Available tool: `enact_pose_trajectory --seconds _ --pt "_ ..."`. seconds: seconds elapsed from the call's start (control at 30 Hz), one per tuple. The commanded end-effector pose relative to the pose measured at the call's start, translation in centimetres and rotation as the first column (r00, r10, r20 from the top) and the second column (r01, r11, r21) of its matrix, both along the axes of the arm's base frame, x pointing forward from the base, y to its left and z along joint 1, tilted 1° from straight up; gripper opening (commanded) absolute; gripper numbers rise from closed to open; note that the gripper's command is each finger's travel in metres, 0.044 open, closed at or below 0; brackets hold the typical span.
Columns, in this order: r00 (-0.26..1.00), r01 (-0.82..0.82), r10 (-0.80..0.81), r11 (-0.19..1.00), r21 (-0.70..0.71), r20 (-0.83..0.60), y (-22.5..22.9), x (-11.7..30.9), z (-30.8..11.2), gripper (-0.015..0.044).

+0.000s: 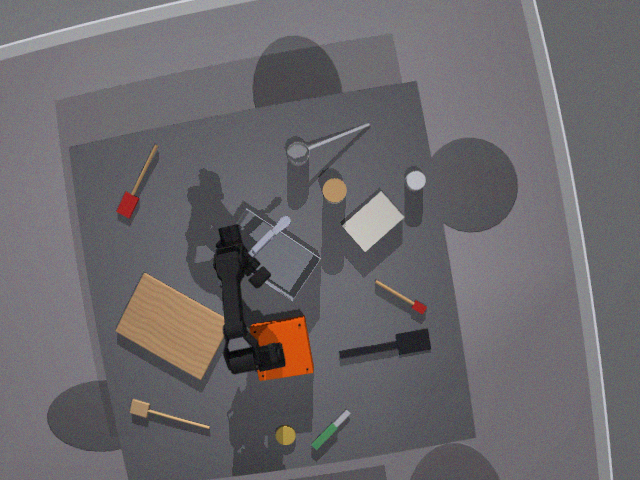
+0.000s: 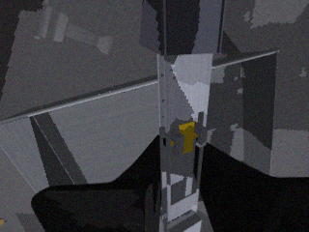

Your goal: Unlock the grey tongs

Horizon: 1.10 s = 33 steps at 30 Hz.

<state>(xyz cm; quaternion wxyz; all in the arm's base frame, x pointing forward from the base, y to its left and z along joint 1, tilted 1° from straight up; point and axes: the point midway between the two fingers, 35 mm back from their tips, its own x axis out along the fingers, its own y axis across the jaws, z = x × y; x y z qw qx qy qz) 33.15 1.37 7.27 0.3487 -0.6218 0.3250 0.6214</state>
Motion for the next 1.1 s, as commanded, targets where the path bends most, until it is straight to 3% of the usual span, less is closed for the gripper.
enact_pose_trajectory --seconds 0.0,0.53,1.07 --pt "1.000 0.005 -0.005 1.000 -0.013 -0.002 0.0 0.1 0.1 -0.0150" --pt "0.971 0.238 -0.238 0.971 0.008 -0.010 7.3 -0.2 1.2 -0.0150" --pt "0.861 0.509 -0.509 0.861 0.005 -0.022 16.1 -2.5 2.8 -0.0150"
